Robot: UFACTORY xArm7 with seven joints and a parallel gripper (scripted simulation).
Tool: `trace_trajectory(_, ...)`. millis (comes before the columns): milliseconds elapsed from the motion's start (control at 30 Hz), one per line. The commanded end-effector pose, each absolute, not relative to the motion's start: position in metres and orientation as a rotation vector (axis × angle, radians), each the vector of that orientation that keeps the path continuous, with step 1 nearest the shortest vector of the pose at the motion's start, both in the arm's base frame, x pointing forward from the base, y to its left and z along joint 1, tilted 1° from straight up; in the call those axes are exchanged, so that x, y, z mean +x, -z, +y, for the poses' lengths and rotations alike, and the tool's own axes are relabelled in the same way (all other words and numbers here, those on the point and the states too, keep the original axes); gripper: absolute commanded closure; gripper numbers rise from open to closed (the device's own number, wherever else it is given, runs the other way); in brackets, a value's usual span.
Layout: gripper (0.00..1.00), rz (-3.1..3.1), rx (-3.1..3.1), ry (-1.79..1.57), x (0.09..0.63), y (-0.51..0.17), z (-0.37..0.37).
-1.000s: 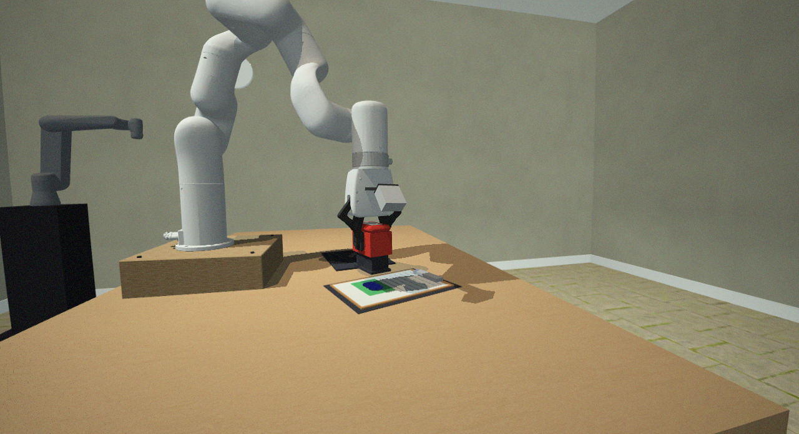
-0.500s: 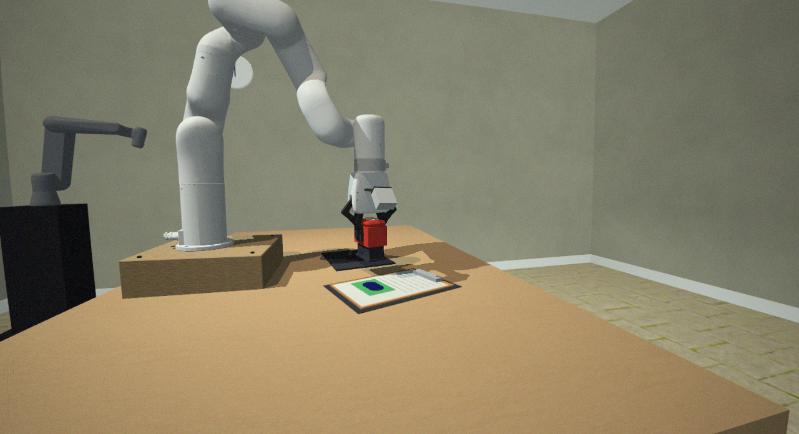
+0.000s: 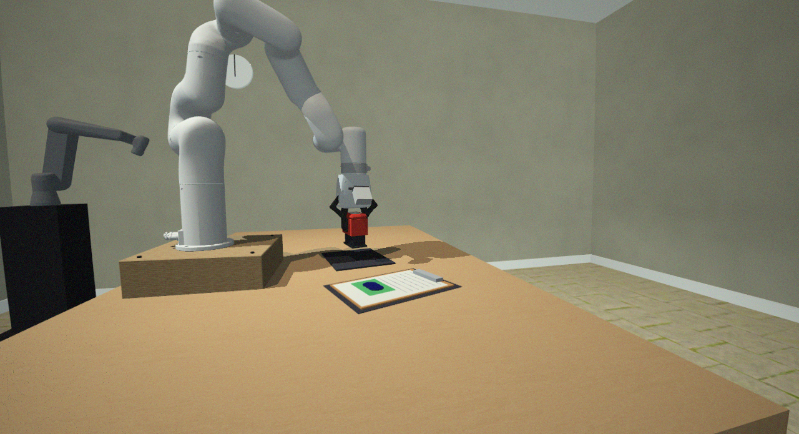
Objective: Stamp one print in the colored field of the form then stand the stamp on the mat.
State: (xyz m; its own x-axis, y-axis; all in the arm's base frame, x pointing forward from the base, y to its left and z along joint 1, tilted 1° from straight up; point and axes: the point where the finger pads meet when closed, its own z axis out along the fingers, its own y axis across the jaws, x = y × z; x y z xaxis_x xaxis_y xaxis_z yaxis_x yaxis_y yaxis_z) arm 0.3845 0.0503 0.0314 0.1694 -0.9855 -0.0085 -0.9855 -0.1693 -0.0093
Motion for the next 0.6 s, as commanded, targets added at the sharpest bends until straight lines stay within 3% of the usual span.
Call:
trace_trajectory(0,0.66,2.05,-2.391,0.033,0.389,-0.032,0.065)
trace_trajectory(567,0.66,2.05,-2.391,0.033,0.391,-0.031,0.082)
